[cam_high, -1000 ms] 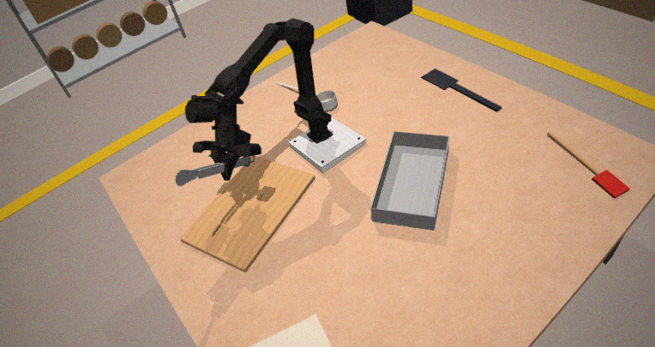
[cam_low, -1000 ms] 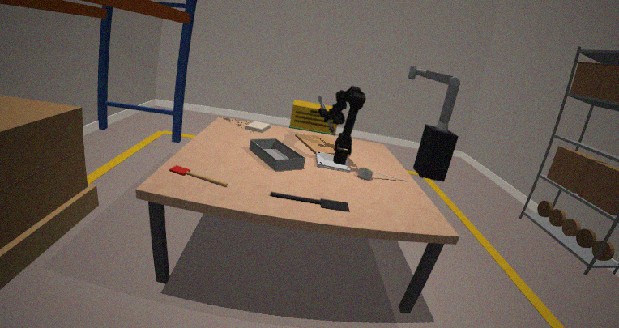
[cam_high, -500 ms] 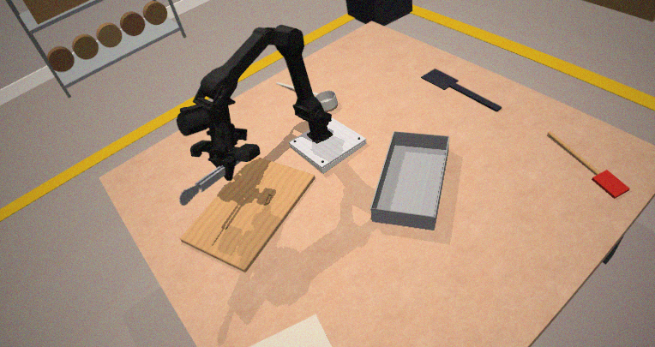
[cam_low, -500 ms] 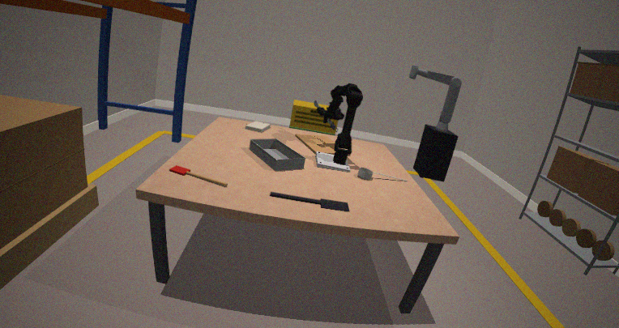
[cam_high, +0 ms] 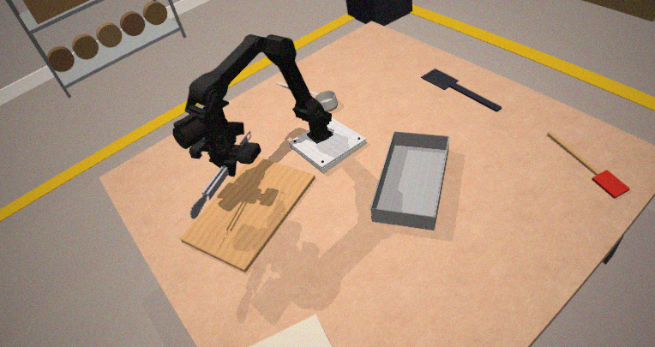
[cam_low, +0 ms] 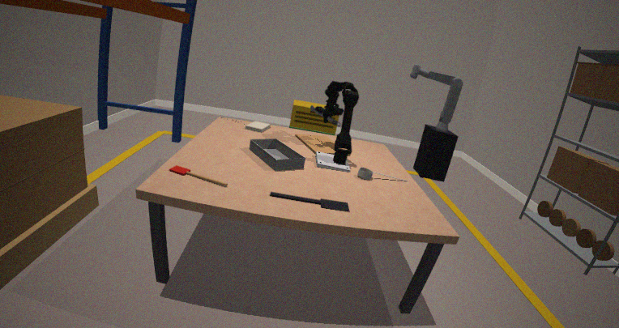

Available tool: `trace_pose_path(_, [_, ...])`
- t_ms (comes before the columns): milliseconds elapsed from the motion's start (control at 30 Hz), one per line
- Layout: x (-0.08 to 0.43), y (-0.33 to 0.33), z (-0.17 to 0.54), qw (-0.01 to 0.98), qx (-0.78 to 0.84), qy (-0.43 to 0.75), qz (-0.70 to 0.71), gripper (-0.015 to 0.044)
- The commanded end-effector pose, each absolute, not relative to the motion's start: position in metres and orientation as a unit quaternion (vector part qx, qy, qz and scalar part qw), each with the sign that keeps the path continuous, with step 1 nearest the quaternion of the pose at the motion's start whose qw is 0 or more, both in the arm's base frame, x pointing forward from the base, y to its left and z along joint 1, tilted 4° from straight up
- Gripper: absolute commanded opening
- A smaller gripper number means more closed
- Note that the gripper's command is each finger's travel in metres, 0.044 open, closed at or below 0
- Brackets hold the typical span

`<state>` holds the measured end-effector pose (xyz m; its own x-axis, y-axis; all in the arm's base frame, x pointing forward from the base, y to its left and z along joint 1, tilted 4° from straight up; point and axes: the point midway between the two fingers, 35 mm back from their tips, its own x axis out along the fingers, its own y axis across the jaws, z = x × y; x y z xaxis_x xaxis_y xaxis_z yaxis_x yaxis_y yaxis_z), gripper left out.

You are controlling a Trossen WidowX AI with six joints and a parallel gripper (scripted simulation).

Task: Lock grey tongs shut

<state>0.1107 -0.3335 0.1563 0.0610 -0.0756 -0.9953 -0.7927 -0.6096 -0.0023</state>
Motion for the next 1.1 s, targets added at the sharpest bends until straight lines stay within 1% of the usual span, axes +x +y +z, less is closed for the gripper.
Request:
trace_pose_path(0, [0.111, -0.332, 0.16, 0.296, -0.644, 0.314, 0.632, -0.015])
trace_pose_path(133, [0.111, -0.33, 0.163, 0.296, -0.626, 0.304, 0.654, -0.015])
trace_pose_path(500, [0.111, -0.33, 0.161, 0.296, -0.625, 0.303, 0.655, -0.015])
trace_pose_path(1067, [0.111, -0.334, 0.135, 0.297, -0.625, 0.303, 0.655, -0.015])
